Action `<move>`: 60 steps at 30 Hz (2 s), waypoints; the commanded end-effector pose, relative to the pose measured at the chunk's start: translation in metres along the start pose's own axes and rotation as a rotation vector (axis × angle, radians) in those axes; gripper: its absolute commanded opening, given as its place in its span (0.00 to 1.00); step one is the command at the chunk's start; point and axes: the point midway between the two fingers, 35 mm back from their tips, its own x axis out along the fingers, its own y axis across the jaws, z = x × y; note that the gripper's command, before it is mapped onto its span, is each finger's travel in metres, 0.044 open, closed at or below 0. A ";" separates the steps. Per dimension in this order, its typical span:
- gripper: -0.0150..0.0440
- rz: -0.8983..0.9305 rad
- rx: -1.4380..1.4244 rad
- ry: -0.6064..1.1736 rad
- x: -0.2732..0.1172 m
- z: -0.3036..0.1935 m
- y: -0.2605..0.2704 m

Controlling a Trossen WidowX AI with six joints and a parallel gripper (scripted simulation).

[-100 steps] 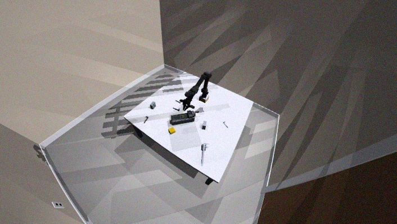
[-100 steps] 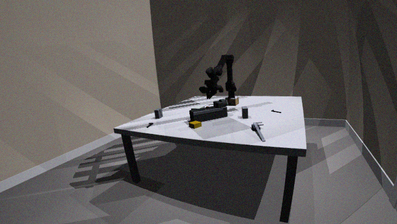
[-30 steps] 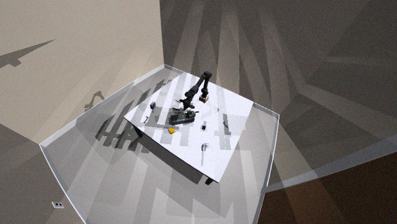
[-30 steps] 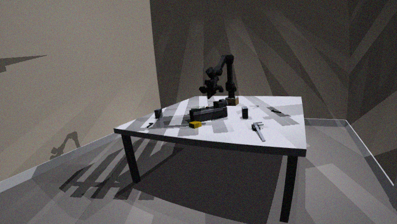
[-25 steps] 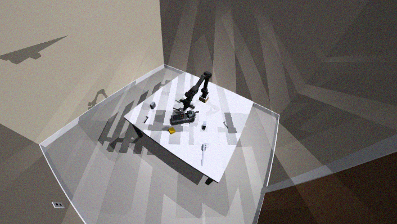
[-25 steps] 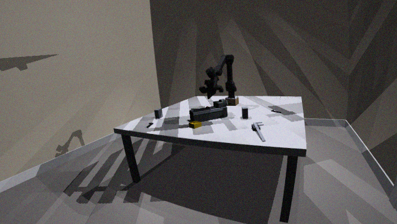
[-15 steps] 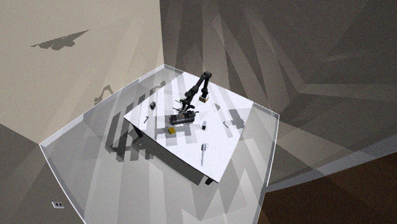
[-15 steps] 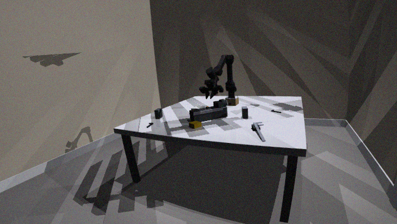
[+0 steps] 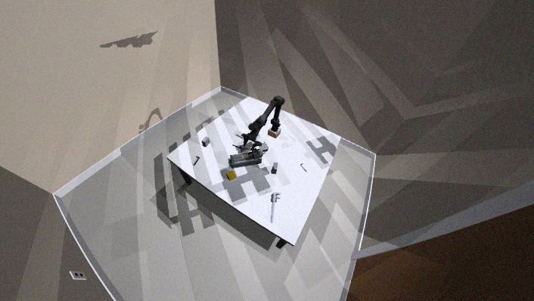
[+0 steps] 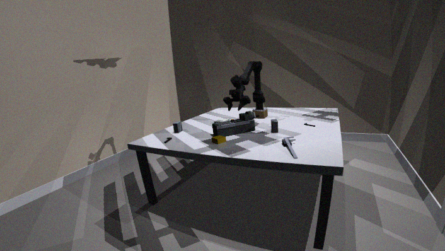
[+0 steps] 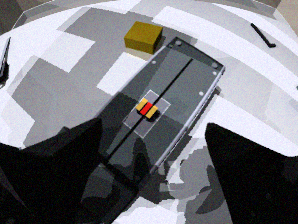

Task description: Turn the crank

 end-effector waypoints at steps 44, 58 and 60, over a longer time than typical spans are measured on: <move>0.79 0.001 0.000 0.000 0.000 0.000 0.000; 0.64 0.001 0.000 0.000 0.000 0.000 0.000; 0.56 0.001 0.000 0.000 0.000 0.000 0.000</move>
